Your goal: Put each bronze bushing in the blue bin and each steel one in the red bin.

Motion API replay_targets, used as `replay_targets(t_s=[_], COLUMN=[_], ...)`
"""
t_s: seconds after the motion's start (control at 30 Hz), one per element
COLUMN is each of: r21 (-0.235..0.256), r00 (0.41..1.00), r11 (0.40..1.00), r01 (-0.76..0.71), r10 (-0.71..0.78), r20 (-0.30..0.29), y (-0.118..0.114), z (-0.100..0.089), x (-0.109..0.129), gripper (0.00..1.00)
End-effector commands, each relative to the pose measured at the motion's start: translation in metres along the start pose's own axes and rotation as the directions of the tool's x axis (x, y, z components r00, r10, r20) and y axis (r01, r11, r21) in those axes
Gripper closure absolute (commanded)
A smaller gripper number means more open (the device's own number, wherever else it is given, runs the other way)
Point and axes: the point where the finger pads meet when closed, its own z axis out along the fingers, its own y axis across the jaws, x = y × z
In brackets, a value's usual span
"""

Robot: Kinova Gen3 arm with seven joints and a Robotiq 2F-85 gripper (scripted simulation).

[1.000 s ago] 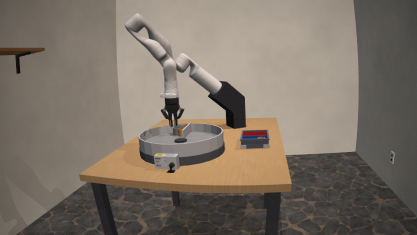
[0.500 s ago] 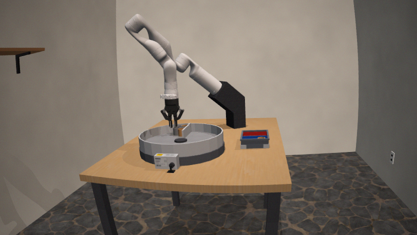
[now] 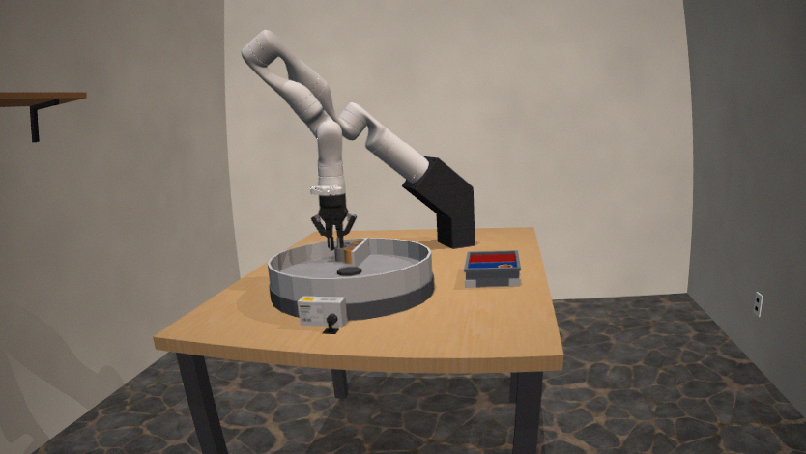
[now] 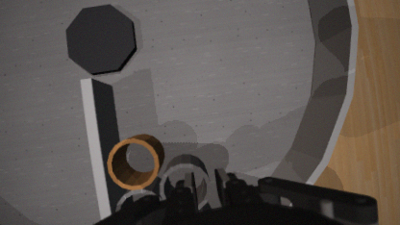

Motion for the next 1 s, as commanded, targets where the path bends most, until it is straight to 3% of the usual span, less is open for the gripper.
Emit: replay_targets(t_s=[0.0, 0.97], r21=[0.006, 0.003], r00=[1.0, 1.0], r11=[1.0, 1.0], r01=[0.0, 0.0], r10=[0.0, 0.0], r20=[-0.001, 0.003], y=[-0.0028, -0.0015], z=[0.0044, 0.0104], x=[0.0013, -0.0013], gripper=[0.82, 0.82])
